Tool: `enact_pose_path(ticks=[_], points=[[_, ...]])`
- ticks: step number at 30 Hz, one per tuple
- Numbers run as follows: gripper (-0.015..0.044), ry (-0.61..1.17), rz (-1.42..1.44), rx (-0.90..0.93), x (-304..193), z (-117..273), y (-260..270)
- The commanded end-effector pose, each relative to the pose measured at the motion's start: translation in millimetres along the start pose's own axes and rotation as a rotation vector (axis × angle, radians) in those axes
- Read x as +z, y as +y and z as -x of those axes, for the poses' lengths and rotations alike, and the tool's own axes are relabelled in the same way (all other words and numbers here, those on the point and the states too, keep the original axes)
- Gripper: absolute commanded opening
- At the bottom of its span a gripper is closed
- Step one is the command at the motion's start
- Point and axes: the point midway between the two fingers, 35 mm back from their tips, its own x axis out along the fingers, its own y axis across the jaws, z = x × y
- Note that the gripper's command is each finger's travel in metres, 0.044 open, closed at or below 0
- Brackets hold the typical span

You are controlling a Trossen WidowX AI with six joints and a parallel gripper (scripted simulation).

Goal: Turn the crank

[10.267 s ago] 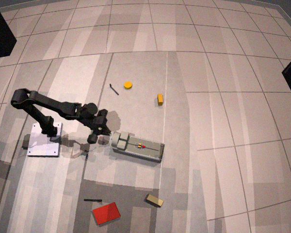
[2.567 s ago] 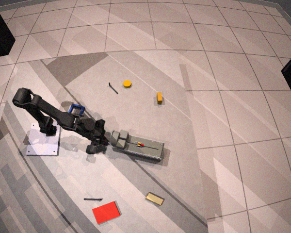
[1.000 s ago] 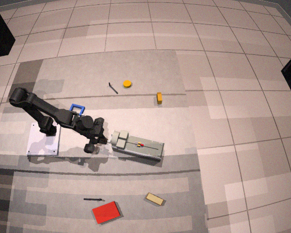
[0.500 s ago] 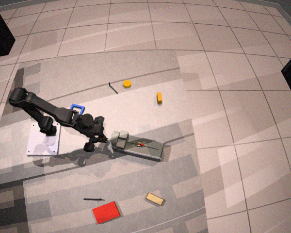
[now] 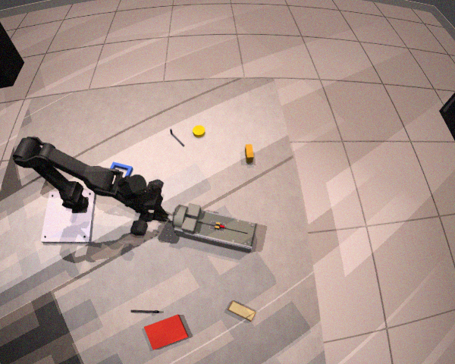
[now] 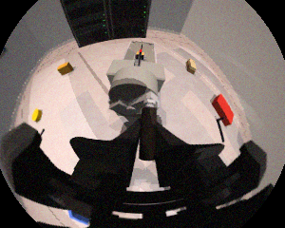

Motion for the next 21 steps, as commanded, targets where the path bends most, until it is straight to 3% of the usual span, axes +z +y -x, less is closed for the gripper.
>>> enact_pose_path(ticks=[1, 21], points=[[0.0, -0.015, 0.002, 0.017, 4.2, 4.9, 6.8], [0.0, -0.015, 0.001, 0.017, 5.5, 6.4, 13.2]])
